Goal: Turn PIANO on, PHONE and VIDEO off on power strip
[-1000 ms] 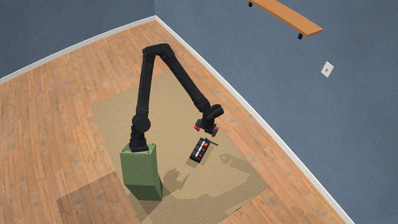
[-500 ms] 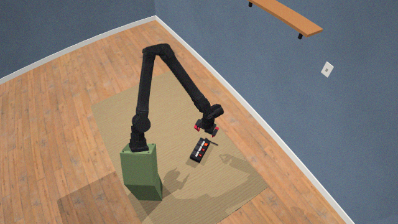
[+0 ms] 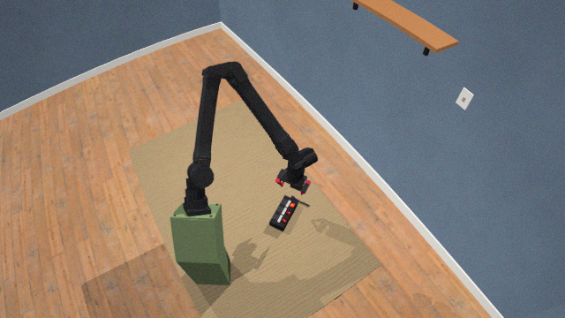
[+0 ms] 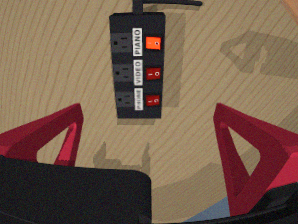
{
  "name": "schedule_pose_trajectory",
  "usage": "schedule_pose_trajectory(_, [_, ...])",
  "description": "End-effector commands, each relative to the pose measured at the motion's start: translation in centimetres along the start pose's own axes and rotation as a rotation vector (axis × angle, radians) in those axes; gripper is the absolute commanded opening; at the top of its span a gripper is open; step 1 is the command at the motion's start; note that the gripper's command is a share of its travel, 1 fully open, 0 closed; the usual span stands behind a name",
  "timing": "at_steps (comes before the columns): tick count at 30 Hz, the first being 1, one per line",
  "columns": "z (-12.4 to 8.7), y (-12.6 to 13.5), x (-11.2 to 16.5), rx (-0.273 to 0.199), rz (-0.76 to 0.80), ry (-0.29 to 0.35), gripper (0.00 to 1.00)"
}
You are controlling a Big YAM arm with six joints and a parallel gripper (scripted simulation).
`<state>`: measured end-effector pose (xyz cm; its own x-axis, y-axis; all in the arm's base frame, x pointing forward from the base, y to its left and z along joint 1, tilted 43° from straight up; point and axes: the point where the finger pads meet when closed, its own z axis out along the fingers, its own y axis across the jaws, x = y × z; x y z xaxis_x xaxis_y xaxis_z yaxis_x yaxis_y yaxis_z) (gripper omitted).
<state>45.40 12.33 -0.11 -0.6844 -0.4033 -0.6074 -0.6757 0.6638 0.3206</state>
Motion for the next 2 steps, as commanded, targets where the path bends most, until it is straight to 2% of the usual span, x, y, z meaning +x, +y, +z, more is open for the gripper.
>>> schedule_pose_trajectory(1, [-0.91,-0.93,0.25,0.015,0.01,-0.012,1.0])
schedule_pose_trajectory(2, [-0.91,-0.93,0.25,0.015,0.01,-0.012,1.0])
